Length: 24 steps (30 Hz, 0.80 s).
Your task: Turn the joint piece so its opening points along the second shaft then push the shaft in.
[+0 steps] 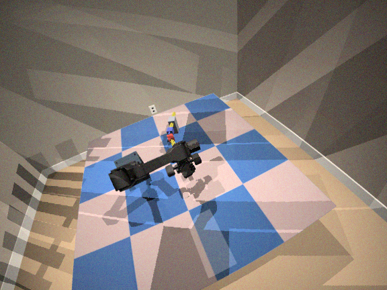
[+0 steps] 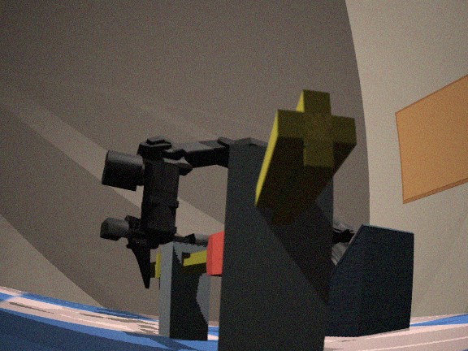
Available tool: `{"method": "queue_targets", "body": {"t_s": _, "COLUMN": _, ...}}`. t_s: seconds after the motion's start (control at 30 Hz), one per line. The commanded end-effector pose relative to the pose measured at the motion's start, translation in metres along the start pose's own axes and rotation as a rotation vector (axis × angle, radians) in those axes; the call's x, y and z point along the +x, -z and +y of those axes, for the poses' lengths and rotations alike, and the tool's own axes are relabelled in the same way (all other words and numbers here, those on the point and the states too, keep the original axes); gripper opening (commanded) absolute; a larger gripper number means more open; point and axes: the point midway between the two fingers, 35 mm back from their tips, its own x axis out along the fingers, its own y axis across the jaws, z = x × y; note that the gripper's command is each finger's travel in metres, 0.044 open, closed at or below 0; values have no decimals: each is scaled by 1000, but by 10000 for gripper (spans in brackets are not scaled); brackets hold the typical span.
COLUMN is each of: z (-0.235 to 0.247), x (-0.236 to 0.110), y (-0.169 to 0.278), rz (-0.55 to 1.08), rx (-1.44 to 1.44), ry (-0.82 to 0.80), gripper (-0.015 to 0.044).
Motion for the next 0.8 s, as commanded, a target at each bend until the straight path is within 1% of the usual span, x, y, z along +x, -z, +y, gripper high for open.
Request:
{"method": "queue_targets", "body": {"t_s": 0.0, "z": 0, "x": 1, "y": 6, "rz": -1, "rx": 2, "ry": 2, "gripper": 0}}
{"method": "queue_targets", "body": {"t_s": 0.77, "z": 0, "x": 1, "y": 41, "rz": 0, "rx": 2, "ry": 2, "gripper": 0}}
